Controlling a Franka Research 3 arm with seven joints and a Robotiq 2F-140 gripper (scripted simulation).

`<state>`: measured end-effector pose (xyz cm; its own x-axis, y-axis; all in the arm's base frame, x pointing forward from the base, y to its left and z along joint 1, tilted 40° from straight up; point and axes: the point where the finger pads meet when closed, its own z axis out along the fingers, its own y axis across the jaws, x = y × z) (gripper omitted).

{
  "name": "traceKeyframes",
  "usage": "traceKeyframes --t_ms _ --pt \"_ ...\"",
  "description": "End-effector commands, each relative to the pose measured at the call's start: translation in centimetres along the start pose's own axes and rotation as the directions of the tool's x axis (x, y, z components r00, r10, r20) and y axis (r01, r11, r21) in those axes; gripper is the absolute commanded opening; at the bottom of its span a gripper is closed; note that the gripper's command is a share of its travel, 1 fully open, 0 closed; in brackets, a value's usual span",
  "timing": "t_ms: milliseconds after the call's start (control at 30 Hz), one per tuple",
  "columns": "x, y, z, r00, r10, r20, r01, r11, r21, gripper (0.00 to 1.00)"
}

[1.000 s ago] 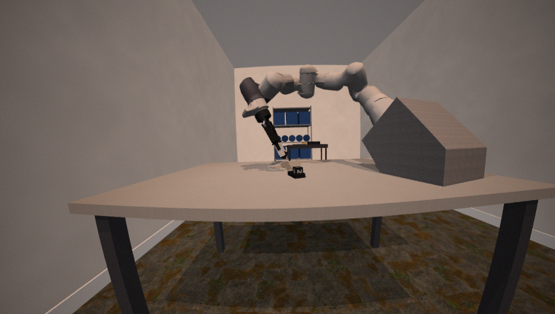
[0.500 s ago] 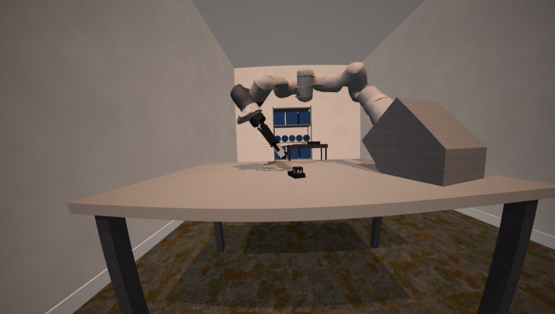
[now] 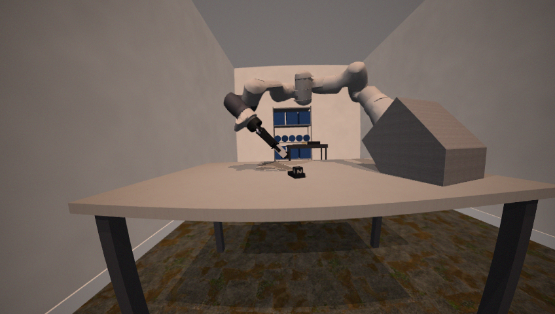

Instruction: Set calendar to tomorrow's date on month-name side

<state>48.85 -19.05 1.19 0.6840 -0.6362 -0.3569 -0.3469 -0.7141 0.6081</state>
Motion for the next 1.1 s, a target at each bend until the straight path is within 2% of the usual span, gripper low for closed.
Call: traceKeyframes --t_ms 0,533,1067 --pt "-0.5 0.2 0.0 0.999 -0.029 0.016 0.029 1.0 -0.012 0.17" --pt "-0.4 0.2 0.2 0.999 -0.029 0.016 0.029 1.0 -0.012 0.17" --pt "0.7 0.2 1.3 0.999 -0.029 0.016 0.029 1.0 -0.012 0.17"
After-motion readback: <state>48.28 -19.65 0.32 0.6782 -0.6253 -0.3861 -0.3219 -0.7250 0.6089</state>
